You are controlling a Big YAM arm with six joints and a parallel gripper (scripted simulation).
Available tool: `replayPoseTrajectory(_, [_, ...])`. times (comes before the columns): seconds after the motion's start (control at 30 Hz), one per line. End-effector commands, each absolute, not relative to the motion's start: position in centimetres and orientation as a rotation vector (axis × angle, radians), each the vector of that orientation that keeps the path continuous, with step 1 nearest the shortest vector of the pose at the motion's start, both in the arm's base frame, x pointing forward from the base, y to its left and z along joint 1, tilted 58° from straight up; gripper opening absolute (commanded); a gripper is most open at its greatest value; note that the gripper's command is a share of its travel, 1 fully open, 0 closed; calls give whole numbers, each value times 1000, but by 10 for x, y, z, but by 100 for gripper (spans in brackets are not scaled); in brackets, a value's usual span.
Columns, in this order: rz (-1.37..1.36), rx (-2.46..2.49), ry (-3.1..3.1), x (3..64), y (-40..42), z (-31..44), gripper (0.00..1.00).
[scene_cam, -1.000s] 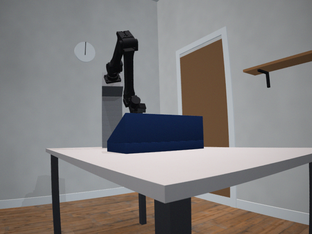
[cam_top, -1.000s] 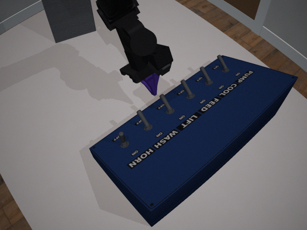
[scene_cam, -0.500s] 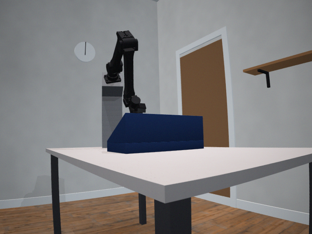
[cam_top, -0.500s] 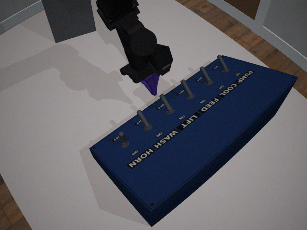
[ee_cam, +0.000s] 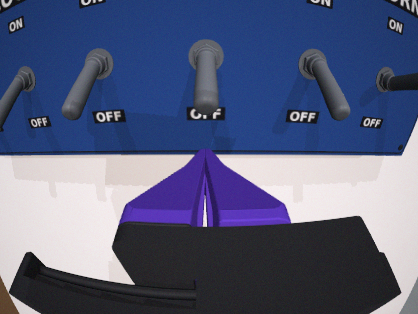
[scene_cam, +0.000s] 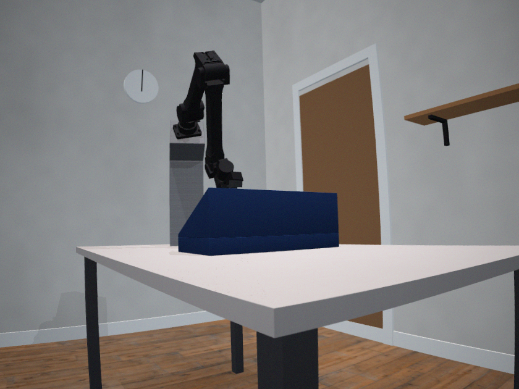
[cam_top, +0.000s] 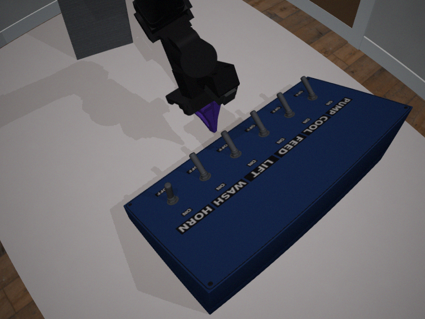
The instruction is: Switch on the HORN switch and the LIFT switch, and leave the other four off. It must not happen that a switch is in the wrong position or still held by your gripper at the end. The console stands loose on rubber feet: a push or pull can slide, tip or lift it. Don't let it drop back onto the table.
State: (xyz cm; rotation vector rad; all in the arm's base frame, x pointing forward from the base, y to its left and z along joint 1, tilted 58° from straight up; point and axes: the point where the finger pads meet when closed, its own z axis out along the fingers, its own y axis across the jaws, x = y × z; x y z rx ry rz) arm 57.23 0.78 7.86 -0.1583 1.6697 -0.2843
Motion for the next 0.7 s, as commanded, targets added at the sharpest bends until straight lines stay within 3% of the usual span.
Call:
replayPoseTrajectory(0.0, [-296,-159,1647,573,3,93,0])
replayPoseTrajectory(0.67, [-296,-161,1653,572,3,90,0])
